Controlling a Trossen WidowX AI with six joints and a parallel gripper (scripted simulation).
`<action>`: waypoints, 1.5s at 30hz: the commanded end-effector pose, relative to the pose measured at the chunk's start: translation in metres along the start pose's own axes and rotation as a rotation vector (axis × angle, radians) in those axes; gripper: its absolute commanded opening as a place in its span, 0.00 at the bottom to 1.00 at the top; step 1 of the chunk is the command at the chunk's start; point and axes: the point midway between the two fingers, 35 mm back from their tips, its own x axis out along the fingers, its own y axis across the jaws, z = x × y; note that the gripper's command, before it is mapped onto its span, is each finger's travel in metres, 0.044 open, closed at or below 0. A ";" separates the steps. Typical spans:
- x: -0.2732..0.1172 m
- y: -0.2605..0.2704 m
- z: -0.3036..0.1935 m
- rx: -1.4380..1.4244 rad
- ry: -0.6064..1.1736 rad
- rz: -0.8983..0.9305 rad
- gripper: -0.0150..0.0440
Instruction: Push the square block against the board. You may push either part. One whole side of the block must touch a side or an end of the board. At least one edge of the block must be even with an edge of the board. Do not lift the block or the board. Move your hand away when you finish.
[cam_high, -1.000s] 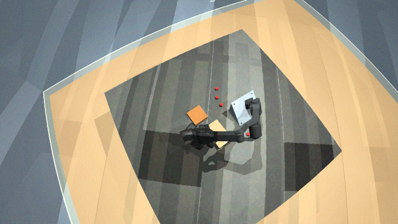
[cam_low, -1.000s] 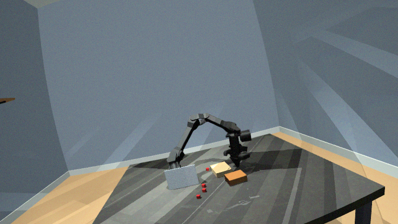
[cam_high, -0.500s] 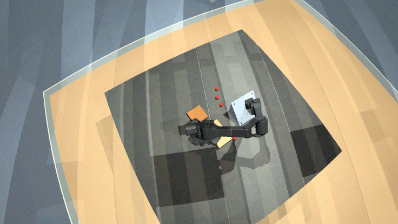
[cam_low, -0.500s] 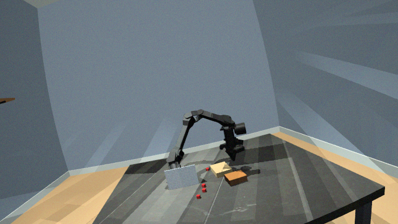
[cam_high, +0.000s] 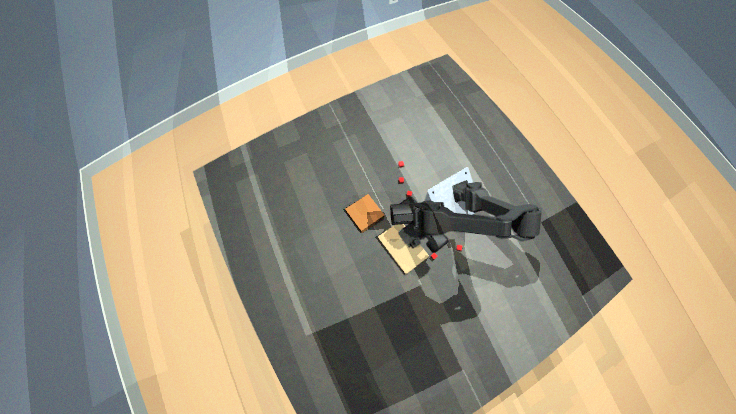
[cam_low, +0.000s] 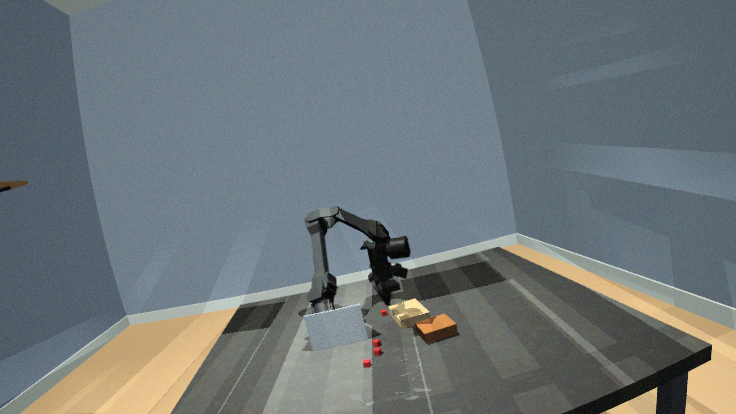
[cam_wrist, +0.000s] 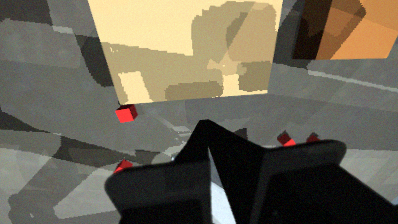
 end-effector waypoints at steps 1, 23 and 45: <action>0.003 0.003 -0.015 0.024 0.002 0.000 0.25; 0.057 0.004 -0.011 0.023 0.001 0.004 0.25; 0.057 0.003 0.005 0.023 0.000 0.003 0.25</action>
